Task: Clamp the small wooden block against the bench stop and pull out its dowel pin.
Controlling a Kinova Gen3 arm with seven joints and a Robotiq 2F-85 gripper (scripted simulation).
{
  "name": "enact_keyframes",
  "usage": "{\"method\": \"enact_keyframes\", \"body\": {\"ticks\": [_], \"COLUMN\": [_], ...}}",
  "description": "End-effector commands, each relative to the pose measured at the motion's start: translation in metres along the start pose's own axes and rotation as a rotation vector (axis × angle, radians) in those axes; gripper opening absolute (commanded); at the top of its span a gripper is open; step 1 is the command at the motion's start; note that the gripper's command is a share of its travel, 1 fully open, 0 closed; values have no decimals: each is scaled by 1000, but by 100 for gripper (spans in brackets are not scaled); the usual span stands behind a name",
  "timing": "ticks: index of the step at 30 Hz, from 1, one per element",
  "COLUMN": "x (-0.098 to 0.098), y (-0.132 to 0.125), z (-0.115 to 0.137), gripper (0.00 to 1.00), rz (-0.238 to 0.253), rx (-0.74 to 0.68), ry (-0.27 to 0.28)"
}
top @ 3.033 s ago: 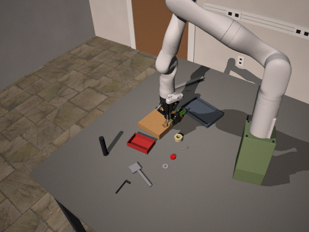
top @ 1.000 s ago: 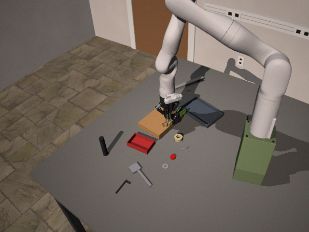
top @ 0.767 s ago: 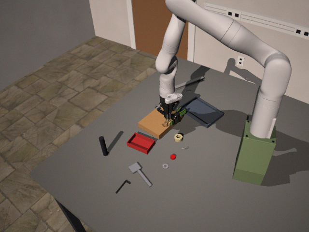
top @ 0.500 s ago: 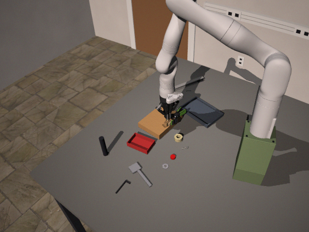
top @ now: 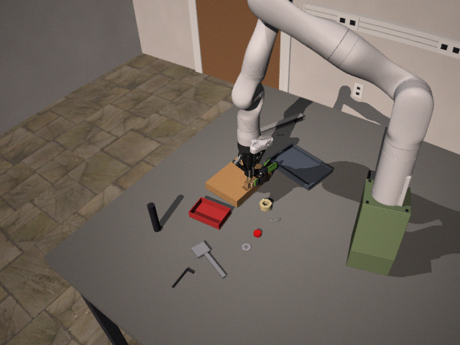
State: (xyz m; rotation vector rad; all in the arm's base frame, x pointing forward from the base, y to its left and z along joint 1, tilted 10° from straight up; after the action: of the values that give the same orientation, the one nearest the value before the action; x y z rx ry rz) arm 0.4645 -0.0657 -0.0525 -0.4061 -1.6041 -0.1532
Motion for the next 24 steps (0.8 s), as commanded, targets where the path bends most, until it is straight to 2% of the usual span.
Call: {"method": "enact_keyframes", "body": {"ticks": [1,24], "x": [1,1], "y": [0,0], "z": [-1,-1], "gripper": [10,10], "rz": [-1,-1], "rx": [34,204], "ry": [-2,-2]}}
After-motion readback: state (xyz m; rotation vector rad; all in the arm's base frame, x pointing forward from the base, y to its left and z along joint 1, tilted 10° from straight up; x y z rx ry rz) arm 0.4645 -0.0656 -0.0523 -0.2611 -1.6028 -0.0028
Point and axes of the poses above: the point where the finger pads meet when closed, its own x axis back along the fingers, its own y axis across the jaws, z = x × y, the point moved 7 cm from there along x, back along the fingers, and after that the axes turned 3 degrees about x, right-handed, at the moved point
